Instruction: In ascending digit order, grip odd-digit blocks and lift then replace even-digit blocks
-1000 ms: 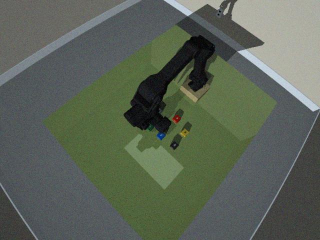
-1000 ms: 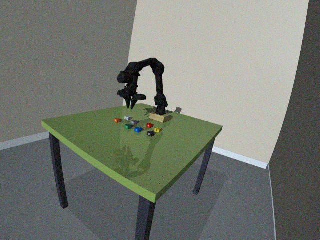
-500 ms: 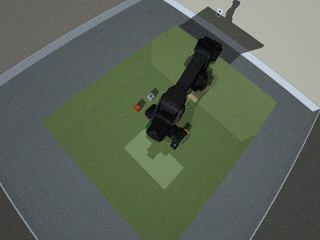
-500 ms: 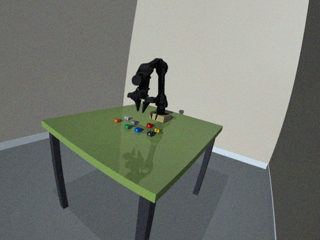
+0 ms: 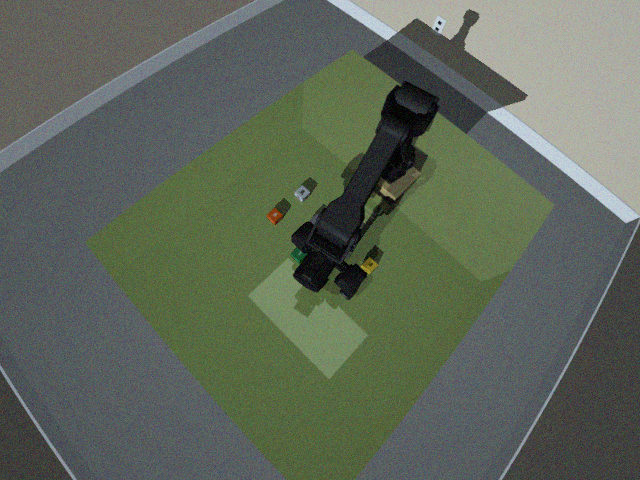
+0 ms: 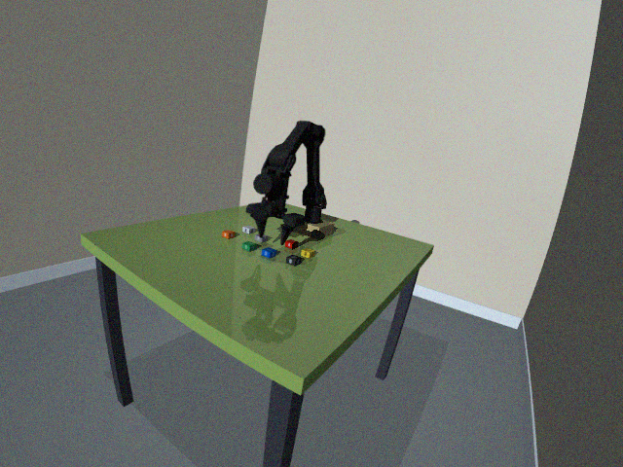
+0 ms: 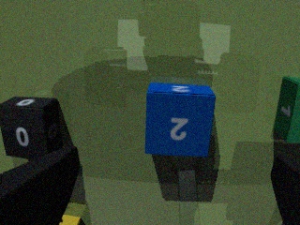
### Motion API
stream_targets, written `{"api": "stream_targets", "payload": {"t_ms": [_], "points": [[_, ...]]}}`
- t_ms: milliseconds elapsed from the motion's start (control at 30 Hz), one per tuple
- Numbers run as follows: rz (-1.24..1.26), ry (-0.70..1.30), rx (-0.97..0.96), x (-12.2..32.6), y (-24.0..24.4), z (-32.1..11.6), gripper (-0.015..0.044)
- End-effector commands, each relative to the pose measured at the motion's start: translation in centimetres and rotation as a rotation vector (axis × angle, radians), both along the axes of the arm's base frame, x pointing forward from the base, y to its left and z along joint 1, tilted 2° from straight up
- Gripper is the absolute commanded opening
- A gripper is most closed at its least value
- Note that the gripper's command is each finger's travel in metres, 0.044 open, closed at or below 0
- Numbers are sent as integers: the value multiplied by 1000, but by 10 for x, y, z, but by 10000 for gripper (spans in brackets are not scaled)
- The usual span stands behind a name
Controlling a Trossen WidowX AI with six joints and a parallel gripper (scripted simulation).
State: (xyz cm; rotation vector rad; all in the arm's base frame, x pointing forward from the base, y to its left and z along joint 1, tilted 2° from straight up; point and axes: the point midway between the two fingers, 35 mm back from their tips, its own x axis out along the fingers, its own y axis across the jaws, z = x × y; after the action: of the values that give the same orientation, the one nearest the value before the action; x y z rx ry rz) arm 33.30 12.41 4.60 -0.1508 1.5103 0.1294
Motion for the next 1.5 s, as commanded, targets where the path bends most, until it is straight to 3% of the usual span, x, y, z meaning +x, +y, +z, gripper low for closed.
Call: {"api": "stream_targets", "payload": {"t_ms": [0,633,1000,1467], "points": [[-4,15,-6,-4,-2,-12,400],[-4,16,-6,-3,-2,-38,400],[-4,16,-6,-3,-2,-38,120],[-4,16,-6,-3,-2,-38,120]]}}
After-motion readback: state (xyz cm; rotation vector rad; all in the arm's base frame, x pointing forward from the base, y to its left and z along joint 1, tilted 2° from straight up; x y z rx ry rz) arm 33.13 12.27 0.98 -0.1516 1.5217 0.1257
